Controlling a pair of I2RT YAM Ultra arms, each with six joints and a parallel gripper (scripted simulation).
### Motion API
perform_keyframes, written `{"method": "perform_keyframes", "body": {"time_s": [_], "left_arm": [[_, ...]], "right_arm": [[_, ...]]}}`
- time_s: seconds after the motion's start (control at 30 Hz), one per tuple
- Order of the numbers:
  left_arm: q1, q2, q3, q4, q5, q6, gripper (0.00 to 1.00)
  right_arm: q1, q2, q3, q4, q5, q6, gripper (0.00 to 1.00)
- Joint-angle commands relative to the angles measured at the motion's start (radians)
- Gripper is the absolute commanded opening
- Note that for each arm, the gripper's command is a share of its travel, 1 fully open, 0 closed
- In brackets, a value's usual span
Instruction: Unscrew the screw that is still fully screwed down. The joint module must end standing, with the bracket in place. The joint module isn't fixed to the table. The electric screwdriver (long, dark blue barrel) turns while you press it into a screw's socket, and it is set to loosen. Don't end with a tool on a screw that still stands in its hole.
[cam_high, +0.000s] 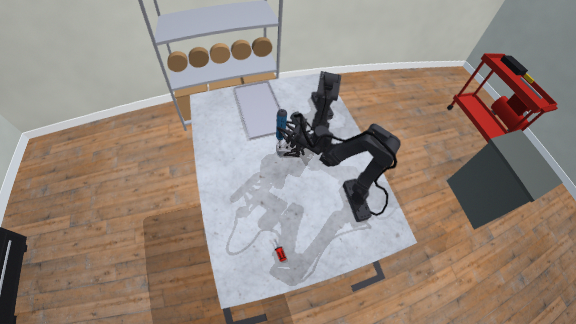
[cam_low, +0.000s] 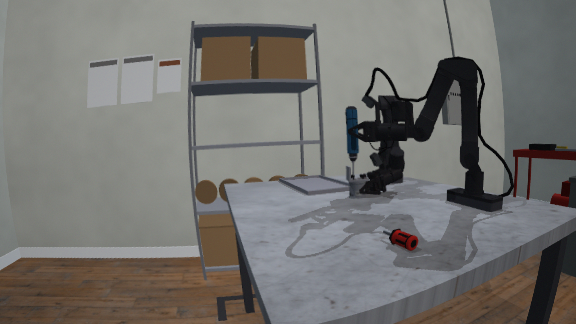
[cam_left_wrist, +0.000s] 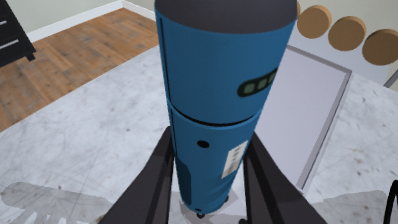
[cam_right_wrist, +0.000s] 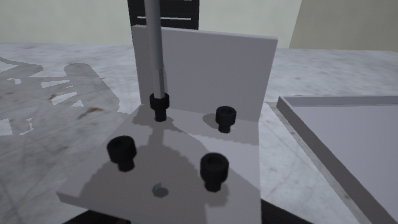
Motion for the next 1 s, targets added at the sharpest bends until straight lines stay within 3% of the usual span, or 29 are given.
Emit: {"method": "perform_keyframes", "body": {"time_s": [0.0,0.97], "left_arm": [[-0.001,-0.048,0.049,0.073,-0.001,0.000,0.42],[-0.005,-0.056,0.061,0.062,-0.005,0.000,0.42]], "right_arm": [[-0.001,-0.006,0.003,0.002,0.001,0.001,0.59],[-0.001,-0.006,0.003,0.002,0.001,0.001,0.59]]}}
